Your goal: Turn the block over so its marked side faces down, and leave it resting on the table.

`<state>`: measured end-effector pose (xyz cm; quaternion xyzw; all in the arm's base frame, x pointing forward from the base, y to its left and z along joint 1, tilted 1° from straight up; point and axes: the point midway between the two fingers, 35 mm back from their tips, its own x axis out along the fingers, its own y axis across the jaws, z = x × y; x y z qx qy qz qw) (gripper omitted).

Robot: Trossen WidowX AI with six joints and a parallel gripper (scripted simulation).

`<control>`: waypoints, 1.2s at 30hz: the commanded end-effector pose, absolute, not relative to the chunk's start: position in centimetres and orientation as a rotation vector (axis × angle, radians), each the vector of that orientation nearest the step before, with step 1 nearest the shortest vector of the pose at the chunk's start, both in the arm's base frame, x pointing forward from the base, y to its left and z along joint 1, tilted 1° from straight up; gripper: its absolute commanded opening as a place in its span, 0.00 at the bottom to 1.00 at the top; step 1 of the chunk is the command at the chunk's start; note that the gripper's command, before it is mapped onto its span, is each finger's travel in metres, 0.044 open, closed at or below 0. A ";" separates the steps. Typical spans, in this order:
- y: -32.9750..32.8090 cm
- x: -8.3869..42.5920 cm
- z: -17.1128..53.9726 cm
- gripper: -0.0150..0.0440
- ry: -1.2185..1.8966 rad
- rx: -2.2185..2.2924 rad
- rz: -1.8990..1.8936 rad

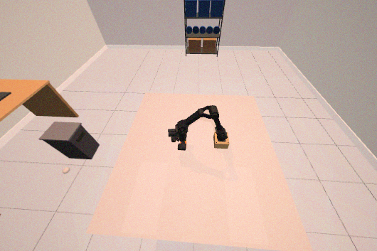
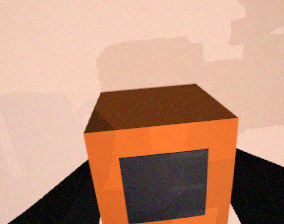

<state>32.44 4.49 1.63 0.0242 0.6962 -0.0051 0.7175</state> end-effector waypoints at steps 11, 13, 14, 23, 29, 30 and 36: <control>4.5 32.8 1.9 0.25 1.389 0.038 -0.012; 4.5 32.8 1.8 0.25 1.355 0.037 -0.013; 4.5 32.8 1.7 0.25 1.339 0.036 -0.013; 4.6 32.7 1.5 0.25 1.188 0.035 -0.016; 4.5 32.4 1.6 0.25 1.088 0.038 -0.018; 4.5 32.4 1.6 0.25 1.071 0.039 -0.019; 4.5 32.2 1.8 0.25 1.013 0.042 -0.020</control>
